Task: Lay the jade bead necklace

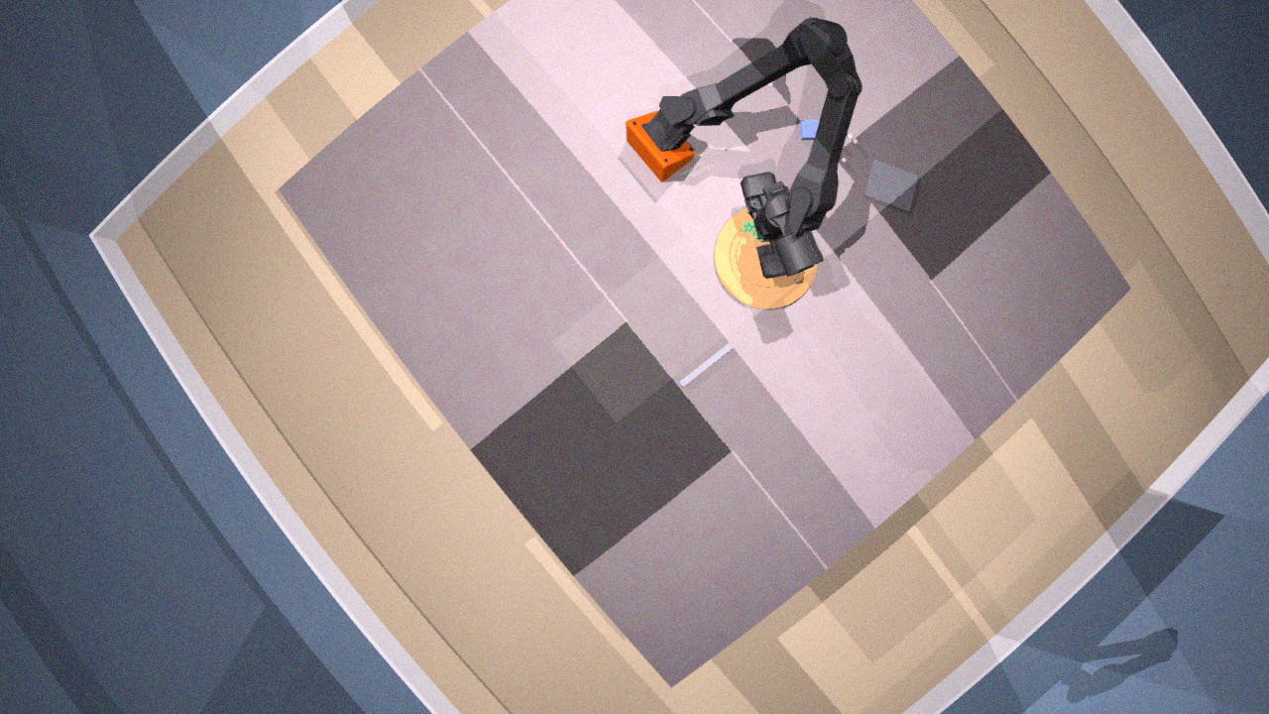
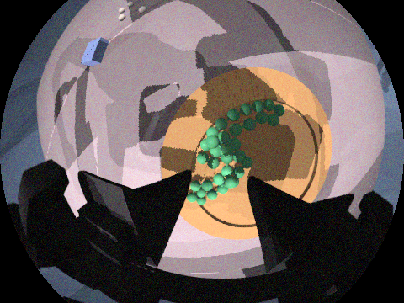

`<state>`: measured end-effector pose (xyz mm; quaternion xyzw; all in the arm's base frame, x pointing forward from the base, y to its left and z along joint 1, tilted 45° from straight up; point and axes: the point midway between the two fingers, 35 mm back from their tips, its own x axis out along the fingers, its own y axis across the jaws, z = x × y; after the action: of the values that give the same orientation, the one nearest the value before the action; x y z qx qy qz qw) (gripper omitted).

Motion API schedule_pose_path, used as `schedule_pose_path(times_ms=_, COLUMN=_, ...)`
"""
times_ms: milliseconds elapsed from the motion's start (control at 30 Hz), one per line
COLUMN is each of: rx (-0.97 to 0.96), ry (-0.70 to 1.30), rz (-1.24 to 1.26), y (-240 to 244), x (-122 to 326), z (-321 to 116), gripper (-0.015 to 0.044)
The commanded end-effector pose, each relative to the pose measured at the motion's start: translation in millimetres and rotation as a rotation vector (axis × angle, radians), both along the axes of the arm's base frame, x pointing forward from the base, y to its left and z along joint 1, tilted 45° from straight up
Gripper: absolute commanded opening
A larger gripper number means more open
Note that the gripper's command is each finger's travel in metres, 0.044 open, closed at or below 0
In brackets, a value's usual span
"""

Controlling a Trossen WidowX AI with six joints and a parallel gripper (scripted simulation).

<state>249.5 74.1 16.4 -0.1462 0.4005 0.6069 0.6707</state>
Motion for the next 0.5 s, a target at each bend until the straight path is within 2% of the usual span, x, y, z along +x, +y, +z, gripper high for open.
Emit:
schedule_pose_path(times_ms=0, rx=0.000, ry=-0.001, rz=0.000, y=-0.2, x=0.2, z=0.2, gripper=0.0197)
schedule_pose_path(times_ms=233, rx=0.000, ry=-0.001, rz=0.000, y=-0.2, x=0.2, z=0.2, gripper=0.0014)
schedule_pose_path(times_ms=467, rx=0.000, ry=-0.001, rz=0.000, y=-0.2, x=0.2, z=0.2, gripper=0.0000)
